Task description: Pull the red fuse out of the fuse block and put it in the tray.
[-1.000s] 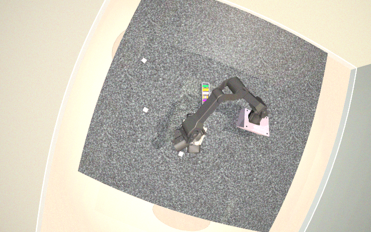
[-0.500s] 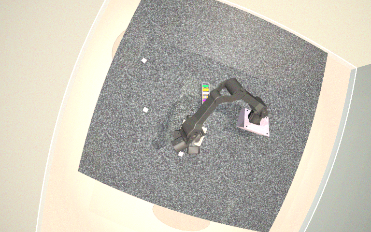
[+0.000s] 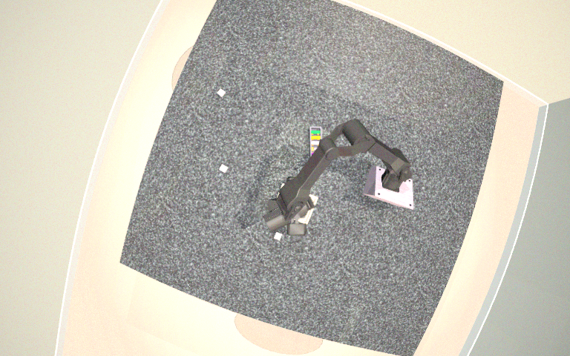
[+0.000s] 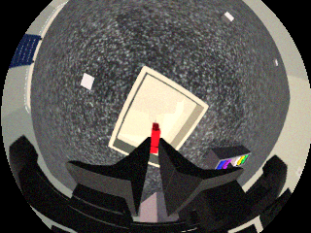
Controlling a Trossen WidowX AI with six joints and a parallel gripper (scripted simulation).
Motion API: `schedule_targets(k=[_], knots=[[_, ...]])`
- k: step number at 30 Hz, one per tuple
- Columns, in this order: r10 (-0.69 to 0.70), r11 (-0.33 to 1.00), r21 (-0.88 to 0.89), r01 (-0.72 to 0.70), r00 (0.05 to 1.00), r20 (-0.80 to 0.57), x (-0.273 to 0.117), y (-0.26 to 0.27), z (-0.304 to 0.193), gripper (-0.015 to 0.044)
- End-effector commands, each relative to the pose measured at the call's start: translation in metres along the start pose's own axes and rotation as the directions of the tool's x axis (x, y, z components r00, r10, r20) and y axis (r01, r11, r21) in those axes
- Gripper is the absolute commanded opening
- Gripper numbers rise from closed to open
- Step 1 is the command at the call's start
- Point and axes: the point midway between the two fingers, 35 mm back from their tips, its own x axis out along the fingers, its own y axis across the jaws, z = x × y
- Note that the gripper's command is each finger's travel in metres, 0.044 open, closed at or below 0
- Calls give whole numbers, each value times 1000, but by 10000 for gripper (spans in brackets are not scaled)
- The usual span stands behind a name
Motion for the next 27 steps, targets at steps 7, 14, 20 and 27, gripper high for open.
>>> schedule_targets(k=[7, 14, 20, 27], knots=[[0, 1000, -1, 0, 1000, 2, -1, 0, 0, 236], [-3, 1000, -8, 4, 1000, 6, -35, 1, 0, 330], [-4, 1000, -8, 4, 1000, 7, -38, 1, 0, 330], [-9, 1000, -14, 9, 1000, 8, -37, 0, 0, 330]])
